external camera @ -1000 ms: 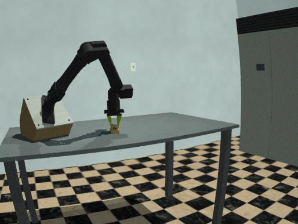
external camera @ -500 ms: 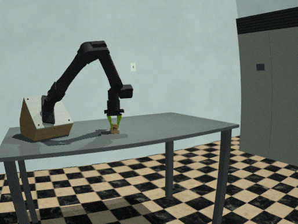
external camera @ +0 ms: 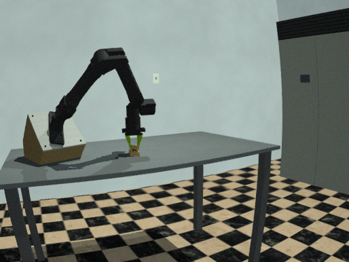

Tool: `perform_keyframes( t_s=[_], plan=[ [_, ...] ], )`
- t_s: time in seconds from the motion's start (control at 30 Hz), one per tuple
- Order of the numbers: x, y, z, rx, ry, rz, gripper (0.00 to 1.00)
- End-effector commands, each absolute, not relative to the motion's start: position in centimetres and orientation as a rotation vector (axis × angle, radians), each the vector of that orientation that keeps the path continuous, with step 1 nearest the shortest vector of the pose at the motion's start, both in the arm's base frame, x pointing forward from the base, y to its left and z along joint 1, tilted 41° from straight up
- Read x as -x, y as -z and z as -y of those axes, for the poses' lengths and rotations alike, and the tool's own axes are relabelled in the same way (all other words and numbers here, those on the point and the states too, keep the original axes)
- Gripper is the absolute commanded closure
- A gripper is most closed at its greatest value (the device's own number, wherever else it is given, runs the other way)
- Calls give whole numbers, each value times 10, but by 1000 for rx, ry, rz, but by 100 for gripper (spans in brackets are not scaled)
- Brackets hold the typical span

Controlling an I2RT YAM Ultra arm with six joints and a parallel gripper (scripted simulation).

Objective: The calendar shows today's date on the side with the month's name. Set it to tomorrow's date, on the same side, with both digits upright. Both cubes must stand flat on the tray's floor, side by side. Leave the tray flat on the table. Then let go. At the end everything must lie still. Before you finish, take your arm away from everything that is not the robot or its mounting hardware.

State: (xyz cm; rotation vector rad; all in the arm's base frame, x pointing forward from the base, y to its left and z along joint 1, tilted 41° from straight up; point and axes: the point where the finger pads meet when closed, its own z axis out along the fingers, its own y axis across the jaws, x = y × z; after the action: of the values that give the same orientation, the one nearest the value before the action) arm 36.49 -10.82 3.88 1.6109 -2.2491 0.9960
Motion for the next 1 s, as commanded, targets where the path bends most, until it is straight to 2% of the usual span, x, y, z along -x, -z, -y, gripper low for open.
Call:
perform_keyframes(
  t_s=[0.0, 0.13, 0.17, 0.23, 0.27, 0.33, 0.37, 0.5, 0.53, 0.97],
  plan=[
    [-368, -40, 101, -1645, -1000, 2248, 74],
    [-368, -40, 101, -1645, -1000, 2248, 71],
    [-368, -40, 101, -1645, -1000, 2248, 67],
    [-368, -40, 101, -1645, -1000, 2248, 67],
    [-368, -40, 101, -1645, -1000, 2248, 63],
    [-368, -40, 101, -1645, -1000, 2248, 63],
    [-368, -40, 101, -1645, -1000, 2248, 59],
    [-368, -40, 101, -1645, -1000, 2248, 59],
    [-368, -40, 101, -1645, -1000, 2248, 55],
    [-373, -54, 98, -1634, -1026, 2273, 55]
  ],
)
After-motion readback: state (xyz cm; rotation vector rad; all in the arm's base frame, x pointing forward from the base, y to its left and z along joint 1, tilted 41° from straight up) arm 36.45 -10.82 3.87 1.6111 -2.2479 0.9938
